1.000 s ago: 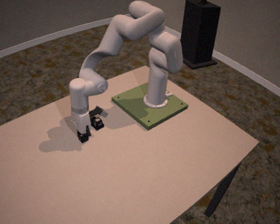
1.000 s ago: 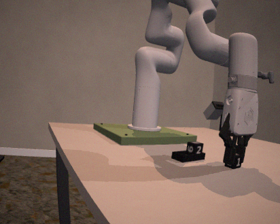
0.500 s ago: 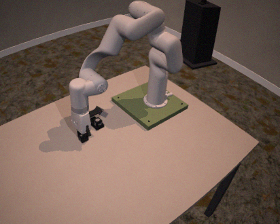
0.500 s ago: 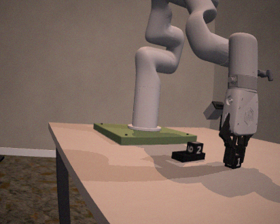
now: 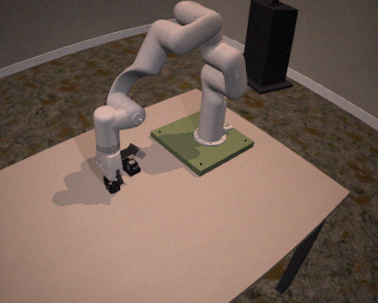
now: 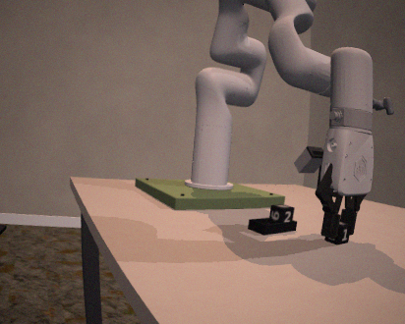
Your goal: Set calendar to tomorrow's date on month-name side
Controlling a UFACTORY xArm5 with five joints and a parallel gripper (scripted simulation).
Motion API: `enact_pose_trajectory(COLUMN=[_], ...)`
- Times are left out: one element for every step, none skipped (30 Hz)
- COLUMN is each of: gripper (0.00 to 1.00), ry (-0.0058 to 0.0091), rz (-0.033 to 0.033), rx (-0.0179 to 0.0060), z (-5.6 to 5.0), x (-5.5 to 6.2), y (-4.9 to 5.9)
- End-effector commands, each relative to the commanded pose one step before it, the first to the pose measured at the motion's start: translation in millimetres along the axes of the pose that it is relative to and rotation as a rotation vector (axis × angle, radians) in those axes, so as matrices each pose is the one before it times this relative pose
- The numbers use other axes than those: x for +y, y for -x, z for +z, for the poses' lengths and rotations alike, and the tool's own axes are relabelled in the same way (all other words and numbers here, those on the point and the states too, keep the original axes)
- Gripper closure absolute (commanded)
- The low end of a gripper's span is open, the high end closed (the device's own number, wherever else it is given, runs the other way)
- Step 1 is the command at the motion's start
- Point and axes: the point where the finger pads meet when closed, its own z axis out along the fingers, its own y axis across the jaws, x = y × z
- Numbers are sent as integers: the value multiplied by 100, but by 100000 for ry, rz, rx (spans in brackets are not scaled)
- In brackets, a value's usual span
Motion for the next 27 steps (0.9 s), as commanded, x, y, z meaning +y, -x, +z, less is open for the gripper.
enact_pose_trajectory(gripper=[51,51,51,51,51,51,51,51,51,51,51,51,51,51,51,51,51,51,51,51,51,51,51,51,51,51,51], ry=[2,0,0,0,0,0,0,0,0,0,0,0,0,0,0,0,0,0,0,0,0,0,0,0,0,0,0], rz=[-1,0,0,0,0,0,0,0,0,0,0,0,0,0,0,0,0,0,0,0,0,0,0,0,0,0,0], rx=[-357,0,0,0,0,0,0,0,0,0,-1,-1,0,0,-1,-2,-3,-2,0,0,0,0,0,0,0,0,0], z=[-121,0,0,0,0,0,0,0,-3,-21,-54,-98,0,0,-149,-205,-264,-323,-381,-432,-472,-510,-533,-552,-557,-556,-543], x=[1,0,0,0,0,0,0,0,0,0,1,2,0,0,3,4,6,5,3,4,4,5,5,5,5,5,5], y=[135,0,0,0,0,0,0,0,0,0,0,0,0,0,0,-1,-3,-1,1,-4,3,-3,2,-3,2,-2,1])
